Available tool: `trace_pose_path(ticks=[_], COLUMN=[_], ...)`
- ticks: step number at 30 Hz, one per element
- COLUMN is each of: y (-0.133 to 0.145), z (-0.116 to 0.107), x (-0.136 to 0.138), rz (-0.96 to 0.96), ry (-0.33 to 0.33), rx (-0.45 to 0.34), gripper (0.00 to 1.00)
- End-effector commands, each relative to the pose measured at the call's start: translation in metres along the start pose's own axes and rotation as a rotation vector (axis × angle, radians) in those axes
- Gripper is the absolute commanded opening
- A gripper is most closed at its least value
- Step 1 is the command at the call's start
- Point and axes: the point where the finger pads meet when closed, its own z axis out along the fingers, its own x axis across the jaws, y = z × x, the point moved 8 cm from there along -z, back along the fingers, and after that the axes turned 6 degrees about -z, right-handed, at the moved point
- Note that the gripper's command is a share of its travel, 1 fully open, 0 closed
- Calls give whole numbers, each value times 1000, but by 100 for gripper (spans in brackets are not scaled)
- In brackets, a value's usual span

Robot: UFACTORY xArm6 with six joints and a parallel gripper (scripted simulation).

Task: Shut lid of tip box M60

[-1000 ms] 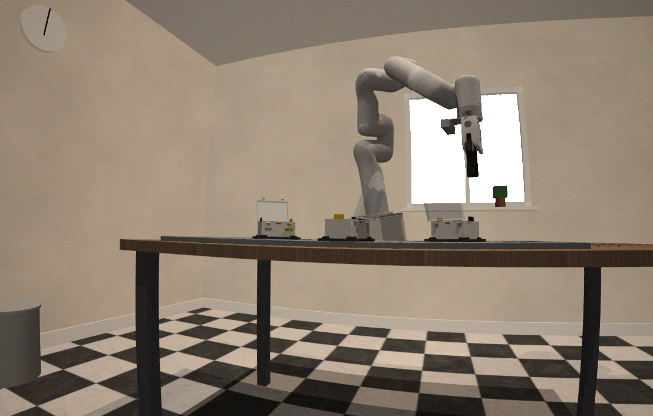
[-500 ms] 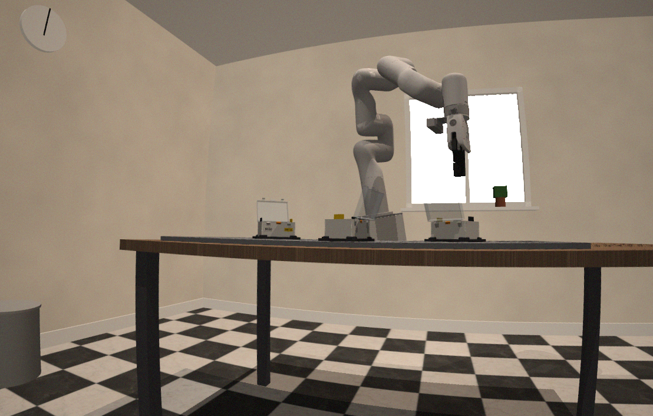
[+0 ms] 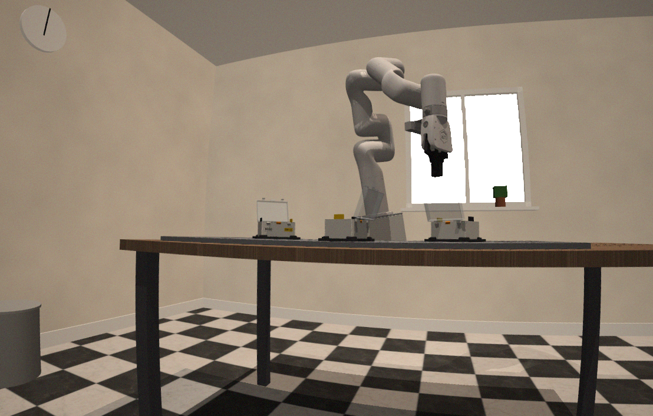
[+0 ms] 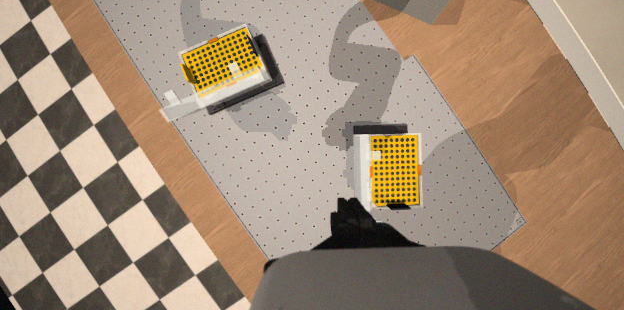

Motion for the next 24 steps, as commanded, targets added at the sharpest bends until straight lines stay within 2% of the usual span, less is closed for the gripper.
trace_pose_path(ticks=[1, 20, 24], y=[-19, -90, -91], z=[-2, -2, -2], x=[-14, -60, -61], rz=[7, 7, 7], ry=[-4, -4, -4], rx=[-6, -6, -6], gripper=[0, 0, 0])
